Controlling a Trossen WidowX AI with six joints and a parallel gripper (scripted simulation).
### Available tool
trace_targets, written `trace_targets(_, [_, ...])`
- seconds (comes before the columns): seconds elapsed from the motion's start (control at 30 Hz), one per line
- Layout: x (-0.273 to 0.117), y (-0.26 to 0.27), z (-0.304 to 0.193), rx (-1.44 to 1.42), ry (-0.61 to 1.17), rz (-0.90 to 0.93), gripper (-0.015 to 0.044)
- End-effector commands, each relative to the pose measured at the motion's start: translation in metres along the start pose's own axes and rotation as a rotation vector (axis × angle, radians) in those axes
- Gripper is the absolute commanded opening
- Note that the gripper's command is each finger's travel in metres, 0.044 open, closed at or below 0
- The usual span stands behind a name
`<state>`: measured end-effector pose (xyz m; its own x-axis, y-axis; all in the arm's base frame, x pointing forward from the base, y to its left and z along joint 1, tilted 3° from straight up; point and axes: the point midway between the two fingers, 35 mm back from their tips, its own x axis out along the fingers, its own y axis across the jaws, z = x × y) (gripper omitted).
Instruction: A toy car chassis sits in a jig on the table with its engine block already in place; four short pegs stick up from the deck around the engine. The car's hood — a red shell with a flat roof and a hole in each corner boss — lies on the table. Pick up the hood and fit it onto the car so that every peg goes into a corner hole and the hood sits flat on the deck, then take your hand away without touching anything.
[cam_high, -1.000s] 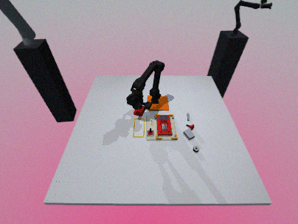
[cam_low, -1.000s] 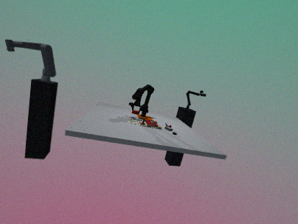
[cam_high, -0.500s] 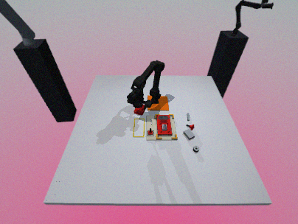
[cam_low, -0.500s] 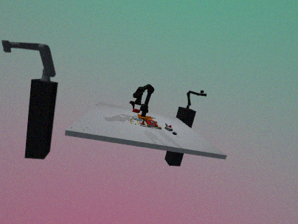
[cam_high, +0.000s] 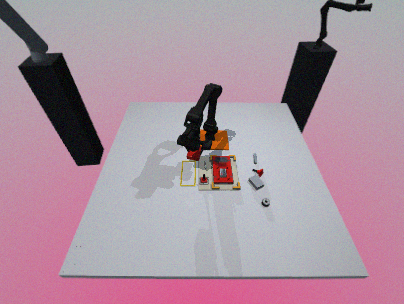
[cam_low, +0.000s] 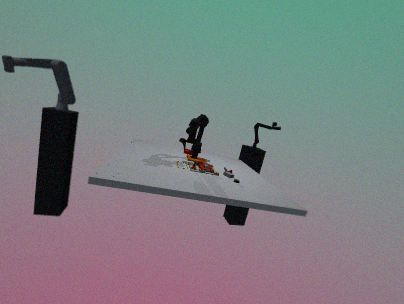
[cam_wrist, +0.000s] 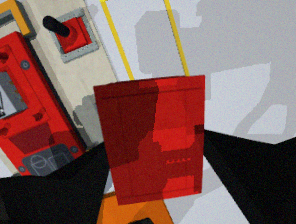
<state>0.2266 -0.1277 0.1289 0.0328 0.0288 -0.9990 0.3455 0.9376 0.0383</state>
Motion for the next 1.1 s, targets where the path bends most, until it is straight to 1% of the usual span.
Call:
trace_targets(0.0, [-0.002, 0.011, 0.009, -0.016, -0.005, -0.005, 0.0000])
trace_targets(0.57, [-0.005, 0.071, 0.036, -0.111, -0.010, 0.006, 0.0000])
trace_targets(1.07, [-0.007, 0.131, 0.047, -0.194, -0.011, 0.018, 0.0000])
